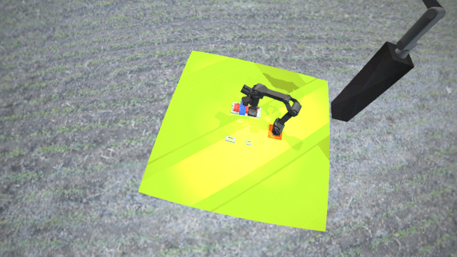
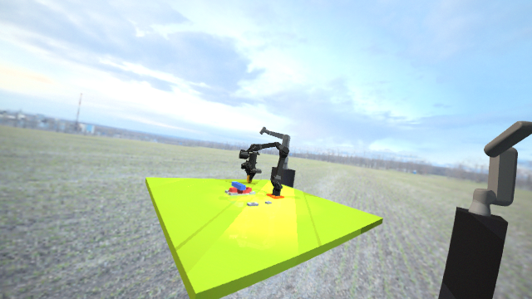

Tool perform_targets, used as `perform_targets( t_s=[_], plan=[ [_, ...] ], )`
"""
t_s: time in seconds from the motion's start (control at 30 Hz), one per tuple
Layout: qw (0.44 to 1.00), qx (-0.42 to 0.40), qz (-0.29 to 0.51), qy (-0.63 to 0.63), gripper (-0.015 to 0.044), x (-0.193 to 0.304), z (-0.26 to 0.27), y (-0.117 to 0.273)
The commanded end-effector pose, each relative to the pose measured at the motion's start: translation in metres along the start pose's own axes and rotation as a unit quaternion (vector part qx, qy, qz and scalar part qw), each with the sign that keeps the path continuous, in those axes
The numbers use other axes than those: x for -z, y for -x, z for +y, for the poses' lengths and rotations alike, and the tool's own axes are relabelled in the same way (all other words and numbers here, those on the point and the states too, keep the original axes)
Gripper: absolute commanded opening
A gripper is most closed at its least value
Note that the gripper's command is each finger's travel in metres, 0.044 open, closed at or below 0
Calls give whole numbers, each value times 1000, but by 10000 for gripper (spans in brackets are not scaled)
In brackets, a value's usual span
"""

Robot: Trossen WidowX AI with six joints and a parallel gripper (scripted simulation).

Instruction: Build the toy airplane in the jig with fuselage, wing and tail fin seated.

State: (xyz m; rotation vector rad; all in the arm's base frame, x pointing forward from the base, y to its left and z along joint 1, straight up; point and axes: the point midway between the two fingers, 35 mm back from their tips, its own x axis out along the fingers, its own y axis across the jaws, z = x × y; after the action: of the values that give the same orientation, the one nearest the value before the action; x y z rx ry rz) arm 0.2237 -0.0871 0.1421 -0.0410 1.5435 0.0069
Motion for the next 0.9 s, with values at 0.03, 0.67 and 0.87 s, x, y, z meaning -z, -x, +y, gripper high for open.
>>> perform_targets(
  t_s=[0.03, 0.67, 0.87],
  plan=[
    [1000, -4, 3, 1, 0, 8, -15, -6],
    [1000, -2, 4, -3, 67, 28, -47, -13],
    [1000, -2, 4, -3, 67, 28, -47, -13]
  ],
)
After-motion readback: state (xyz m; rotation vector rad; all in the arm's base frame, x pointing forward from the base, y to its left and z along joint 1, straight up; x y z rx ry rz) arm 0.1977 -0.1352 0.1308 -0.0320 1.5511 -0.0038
